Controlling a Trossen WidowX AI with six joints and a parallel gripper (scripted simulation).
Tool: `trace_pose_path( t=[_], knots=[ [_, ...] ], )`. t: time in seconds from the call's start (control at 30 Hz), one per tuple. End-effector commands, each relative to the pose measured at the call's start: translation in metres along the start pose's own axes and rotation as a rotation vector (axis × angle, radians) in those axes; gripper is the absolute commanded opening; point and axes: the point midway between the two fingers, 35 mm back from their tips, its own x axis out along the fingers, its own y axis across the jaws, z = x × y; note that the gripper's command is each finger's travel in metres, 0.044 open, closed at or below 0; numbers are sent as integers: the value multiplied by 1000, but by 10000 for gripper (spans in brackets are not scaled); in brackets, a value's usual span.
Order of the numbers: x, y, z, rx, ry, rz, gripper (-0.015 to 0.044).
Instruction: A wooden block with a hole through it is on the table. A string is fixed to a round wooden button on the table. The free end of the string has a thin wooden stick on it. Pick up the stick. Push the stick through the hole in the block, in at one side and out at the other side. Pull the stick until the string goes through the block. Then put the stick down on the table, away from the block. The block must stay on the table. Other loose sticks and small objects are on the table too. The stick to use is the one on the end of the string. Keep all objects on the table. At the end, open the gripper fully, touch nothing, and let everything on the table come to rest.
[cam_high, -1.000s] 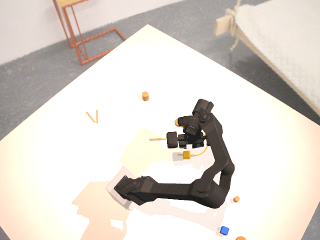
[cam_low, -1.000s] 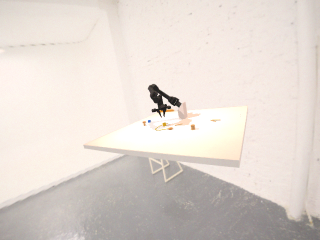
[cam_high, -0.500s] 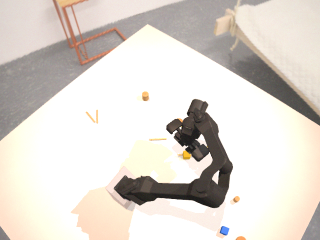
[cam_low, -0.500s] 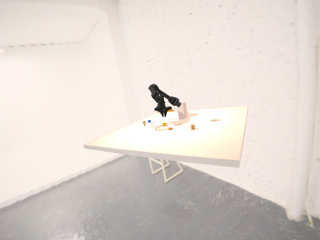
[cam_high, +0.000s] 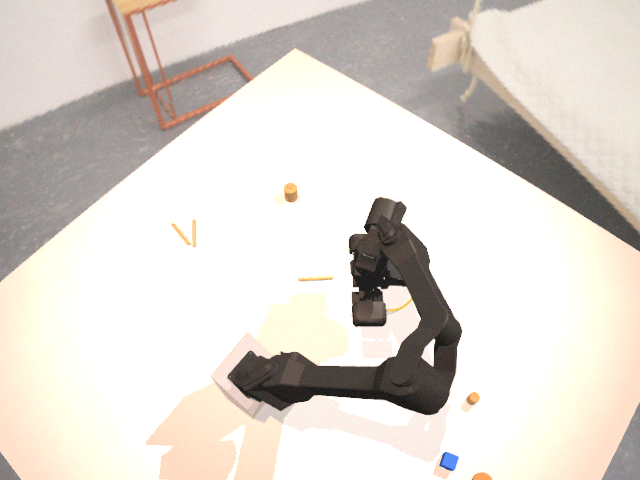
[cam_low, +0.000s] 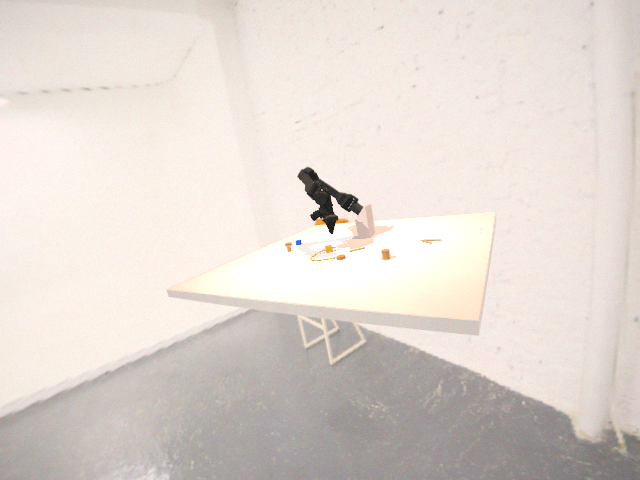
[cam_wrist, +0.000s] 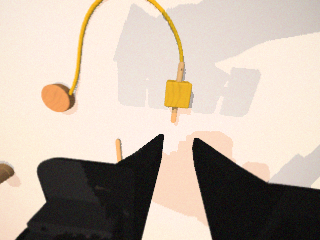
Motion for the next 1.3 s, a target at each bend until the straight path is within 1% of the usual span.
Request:
trace_pose_path(
  t=[0.0, 1.27],
  knots=[
    [0, 1, -1, 18, 4, 6, 122],
    [60, 3, -1, 18, 5, 7, 122]
  ],
)
